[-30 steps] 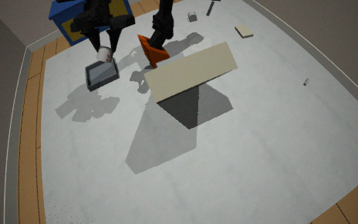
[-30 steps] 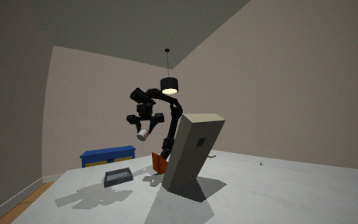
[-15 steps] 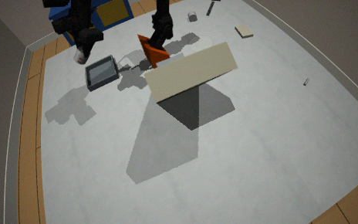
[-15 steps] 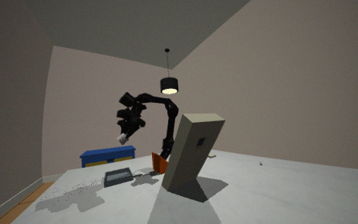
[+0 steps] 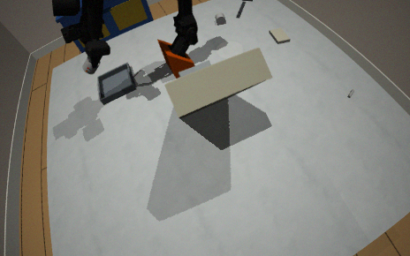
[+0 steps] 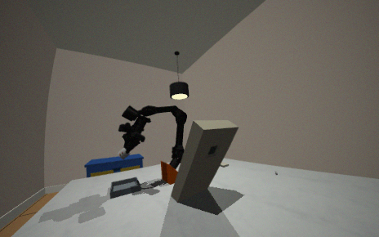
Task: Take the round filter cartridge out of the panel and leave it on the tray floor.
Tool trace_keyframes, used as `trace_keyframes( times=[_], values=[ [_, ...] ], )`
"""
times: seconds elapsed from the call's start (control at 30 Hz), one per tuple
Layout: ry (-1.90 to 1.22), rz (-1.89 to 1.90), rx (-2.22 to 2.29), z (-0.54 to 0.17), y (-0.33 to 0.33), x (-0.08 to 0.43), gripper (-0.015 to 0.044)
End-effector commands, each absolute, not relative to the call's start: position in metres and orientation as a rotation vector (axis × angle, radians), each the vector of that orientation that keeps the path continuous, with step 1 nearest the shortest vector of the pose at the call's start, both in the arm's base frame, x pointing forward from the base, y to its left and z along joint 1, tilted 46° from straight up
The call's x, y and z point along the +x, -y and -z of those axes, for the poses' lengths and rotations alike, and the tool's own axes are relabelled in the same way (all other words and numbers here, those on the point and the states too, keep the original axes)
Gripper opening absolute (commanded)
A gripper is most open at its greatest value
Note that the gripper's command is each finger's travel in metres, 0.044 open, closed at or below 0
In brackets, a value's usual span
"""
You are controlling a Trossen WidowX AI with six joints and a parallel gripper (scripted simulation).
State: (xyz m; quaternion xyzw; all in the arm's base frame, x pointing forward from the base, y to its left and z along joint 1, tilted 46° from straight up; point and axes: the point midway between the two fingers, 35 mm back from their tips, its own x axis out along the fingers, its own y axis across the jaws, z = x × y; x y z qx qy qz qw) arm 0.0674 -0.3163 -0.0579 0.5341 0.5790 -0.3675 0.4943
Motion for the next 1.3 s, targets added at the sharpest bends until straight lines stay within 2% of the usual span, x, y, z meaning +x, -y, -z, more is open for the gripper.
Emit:
trace_keyframes(
  times=[0.0,0.6,0.83,1.27],
  values=[
    [-1.413,0.990,1.325,0.076,0.309,0.041,0.0000],
    [-1.449,1.374,1.441,0.129,0.245,-0.051,0.0000],
    [-1.450,1.388,1.445,0.133,0.240,-0.054,0.0000],
    [-1.451,1.388,1.445,0.183,0.190,-0.057,0.0000]
  ],
)
